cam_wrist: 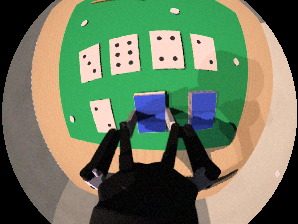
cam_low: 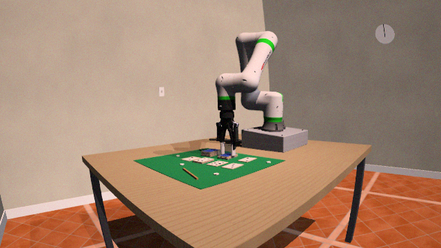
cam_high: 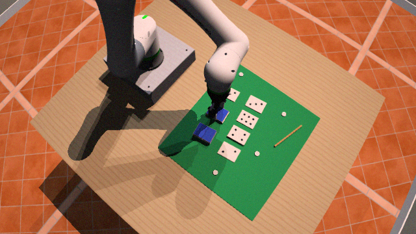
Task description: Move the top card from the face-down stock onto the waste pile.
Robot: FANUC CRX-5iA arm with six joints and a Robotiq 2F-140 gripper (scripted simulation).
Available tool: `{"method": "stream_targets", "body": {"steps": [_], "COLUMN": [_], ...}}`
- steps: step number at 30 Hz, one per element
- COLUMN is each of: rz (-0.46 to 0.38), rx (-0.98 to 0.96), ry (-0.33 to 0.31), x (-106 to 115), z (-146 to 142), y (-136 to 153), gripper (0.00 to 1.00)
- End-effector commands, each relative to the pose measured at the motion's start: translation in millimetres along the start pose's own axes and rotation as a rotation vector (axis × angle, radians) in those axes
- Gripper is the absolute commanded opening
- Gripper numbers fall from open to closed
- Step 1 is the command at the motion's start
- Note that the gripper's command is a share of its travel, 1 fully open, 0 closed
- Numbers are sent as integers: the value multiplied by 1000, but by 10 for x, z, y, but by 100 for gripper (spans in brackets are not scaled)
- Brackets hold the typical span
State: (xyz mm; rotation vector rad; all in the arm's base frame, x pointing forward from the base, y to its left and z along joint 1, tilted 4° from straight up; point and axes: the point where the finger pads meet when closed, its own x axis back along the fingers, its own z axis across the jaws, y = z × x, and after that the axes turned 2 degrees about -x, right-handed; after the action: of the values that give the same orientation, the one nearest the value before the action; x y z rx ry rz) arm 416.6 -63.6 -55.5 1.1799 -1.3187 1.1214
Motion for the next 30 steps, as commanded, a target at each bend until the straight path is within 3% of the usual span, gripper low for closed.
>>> {"method": "stream_targets", "body": {"steps": [1, 2, 3, 30], "rz": [0, 0, 0, 0], "rx": [0, 0, 0, 0], "ry": [0, 0, 0, 0], "x": [1, 1, 1, 1], "z": [0, 0, 0, 0], "y": [-2, -2, -2, -2], "gripper": [43, 43, 50, 50]}}
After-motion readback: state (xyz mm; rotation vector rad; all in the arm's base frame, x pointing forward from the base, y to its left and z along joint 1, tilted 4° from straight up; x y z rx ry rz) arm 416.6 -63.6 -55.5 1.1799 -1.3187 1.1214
